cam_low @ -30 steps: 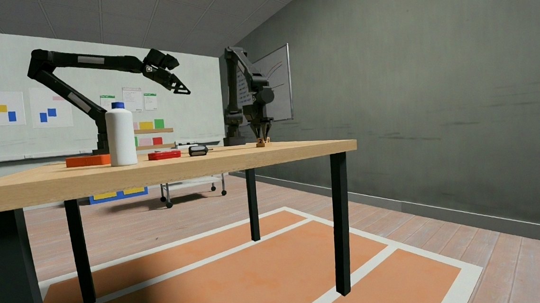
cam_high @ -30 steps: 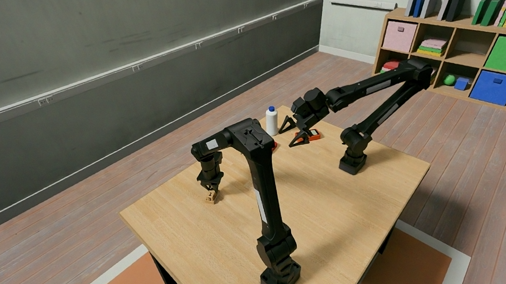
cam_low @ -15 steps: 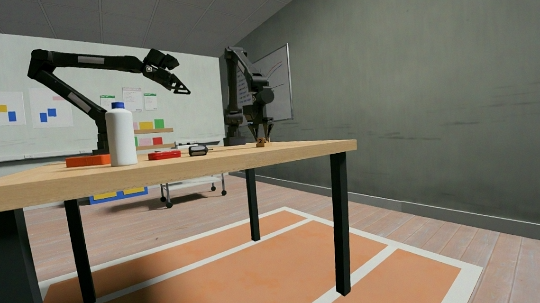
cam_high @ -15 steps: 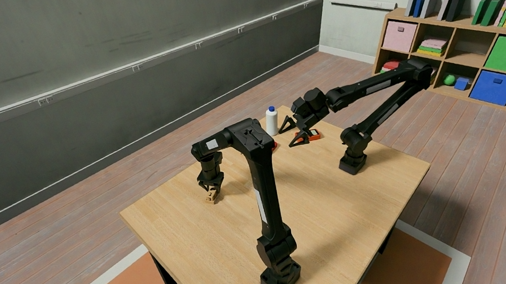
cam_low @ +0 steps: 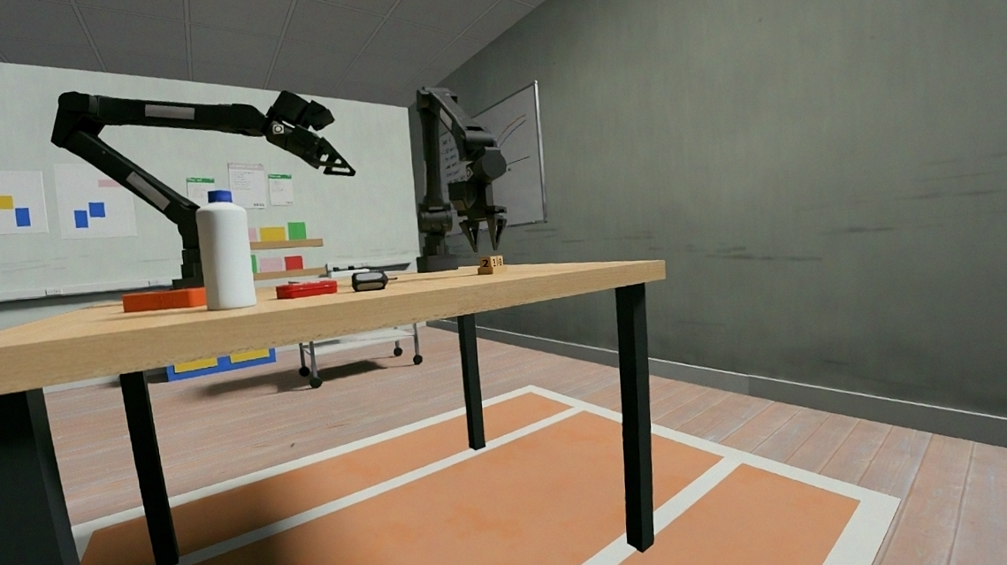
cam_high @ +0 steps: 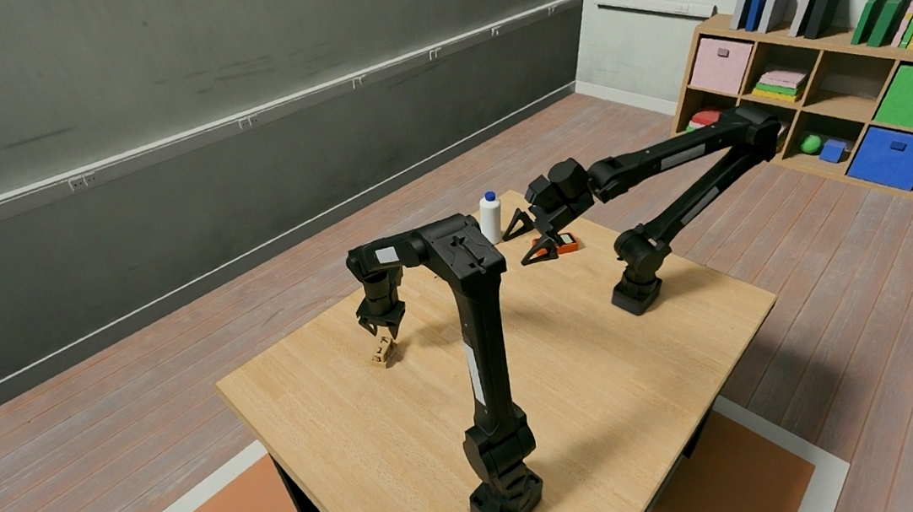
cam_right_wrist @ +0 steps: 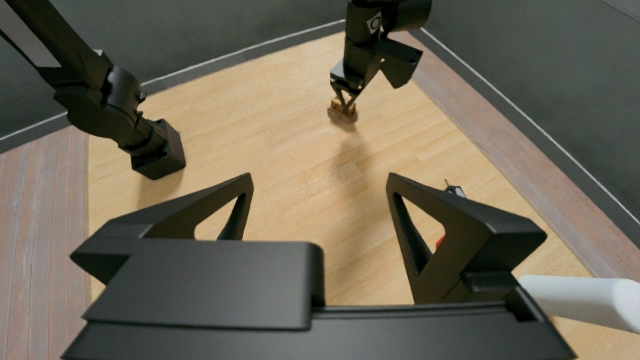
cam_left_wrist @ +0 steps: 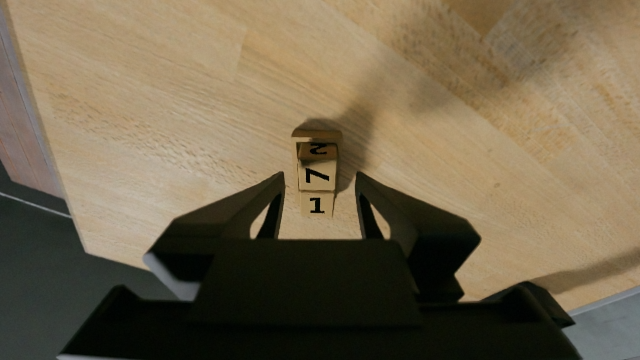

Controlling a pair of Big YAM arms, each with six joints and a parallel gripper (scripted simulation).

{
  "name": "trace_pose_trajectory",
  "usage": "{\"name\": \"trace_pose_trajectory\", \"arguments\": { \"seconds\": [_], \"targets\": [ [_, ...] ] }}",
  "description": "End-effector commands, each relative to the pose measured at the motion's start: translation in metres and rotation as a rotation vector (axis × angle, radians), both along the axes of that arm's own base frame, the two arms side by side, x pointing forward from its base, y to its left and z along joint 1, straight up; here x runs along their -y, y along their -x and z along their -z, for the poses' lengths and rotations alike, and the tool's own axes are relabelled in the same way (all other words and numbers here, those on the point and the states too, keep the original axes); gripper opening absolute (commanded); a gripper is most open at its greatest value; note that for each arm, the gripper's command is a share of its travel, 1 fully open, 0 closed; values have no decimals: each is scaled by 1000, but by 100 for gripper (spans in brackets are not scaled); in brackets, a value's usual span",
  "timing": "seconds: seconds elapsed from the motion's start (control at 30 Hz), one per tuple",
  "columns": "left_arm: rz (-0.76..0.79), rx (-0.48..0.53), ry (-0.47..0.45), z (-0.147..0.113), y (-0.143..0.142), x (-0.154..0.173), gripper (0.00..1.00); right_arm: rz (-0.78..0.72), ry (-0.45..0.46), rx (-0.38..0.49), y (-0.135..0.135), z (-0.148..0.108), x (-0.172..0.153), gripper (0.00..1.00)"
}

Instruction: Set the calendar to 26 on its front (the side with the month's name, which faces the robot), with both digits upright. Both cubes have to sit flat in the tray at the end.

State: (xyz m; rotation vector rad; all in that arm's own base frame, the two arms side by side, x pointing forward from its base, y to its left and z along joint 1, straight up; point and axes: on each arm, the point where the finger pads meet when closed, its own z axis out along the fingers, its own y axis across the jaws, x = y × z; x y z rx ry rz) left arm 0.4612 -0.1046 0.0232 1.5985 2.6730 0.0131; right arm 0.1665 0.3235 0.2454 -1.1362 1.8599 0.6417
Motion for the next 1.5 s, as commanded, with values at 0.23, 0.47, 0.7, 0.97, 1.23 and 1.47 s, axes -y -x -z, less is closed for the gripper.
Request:
{"name": "trace_pose_trajectory", "arguments": {
  "seconds": [0.23,0.47,0.7,0.97,1.23,1.47],
  "targets": [
    [1,54,9,-50,-27,-7,64,11,-6,-4,-4,-3,-2,100],
    [-4,54,7,-97,-22,-7,64,11,-6,-4,-4,-3,-2,100],
    [1,-35,-10,-51,-4,-6,64,11,-6,-4,-4,-3,-2,100],
    [-158,34,30,-58,1,-13,100,11,-6,-4,-4,-3,-2,100],
    [-435,188,158,-55,3,-17,100,11,-6,-4,-4,-3,-2,100],
    [-679,334,290,-53,8,-16,100,11,-6,-4,-4,-3,-2,100]
  ]
}}
